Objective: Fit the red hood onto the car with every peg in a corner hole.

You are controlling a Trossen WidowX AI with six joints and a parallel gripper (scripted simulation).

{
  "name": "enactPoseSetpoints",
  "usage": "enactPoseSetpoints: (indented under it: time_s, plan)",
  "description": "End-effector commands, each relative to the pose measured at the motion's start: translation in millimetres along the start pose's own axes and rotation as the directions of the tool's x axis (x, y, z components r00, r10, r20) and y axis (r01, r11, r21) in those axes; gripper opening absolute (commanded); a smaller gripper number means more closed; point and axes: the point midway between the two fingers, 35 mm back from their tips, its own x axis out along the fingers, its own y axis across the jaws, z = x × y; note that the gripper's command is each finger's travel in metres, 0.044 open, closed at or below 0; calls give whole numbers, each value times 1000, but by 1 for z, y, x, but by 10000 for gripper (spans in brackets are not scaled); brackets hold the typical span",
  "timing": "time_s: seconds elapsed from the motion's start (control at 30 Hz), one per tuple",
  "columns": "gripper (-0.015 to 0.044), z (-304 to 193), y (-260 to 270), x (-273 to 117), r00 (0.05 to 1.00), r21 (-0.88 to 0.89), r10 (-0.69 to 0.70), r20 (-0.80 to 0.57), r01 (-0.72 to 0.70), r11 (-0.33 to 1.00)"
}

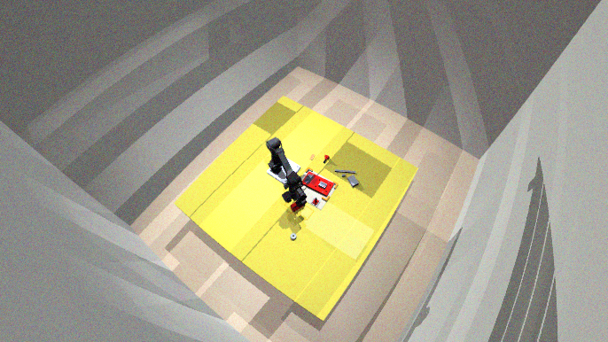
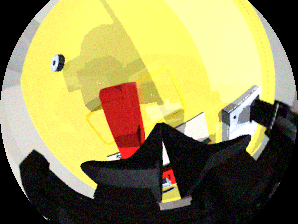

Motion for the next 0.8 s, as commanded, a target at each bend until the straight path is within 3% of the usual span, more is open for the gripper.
enactPoseSetpoints:
  time_s: [0.0, 0.77]
  plan:
    - [0, -1, 2, 0, 1000, -5, -2, -5, 2, 1000]
    - [0, -1, 15, -1, 1000, -5, -1, -5, 1, 1000]
